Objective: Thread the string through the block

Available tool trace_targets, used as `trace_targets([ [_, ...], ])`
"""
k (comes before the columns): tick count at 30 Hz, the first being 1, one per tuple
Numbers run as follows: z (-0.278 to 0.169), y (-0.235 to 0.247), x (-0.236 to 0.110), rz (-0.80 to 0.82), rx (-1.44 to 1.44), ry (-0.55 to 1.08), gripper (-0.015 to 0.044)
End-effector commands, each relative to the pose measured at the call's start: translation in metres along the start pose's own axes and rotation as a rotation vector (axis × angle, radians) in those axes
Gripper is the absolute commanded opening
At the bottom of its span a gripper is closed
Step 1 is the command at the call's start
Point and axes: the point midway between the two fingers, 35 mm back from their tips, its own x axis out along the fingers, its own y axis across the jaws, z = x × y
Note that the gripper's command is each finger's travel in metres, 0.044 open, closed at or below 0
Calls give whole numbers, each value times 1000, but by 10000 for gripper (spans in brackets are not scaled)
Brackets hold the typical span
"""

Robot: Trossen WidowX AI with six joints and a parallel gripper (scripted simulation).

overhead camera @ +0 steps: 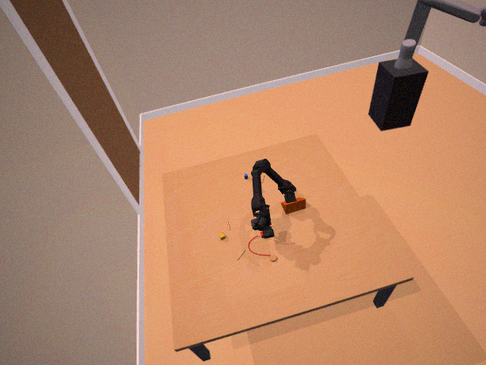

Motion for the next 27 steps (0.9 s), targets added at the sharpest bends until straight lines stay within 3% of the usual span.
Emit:
trace_targets([
  [1, -2, -2, 10, -14, -9, 5, 120],
  [27, -4, -5, 35, -17, -9, 5, 120],
])
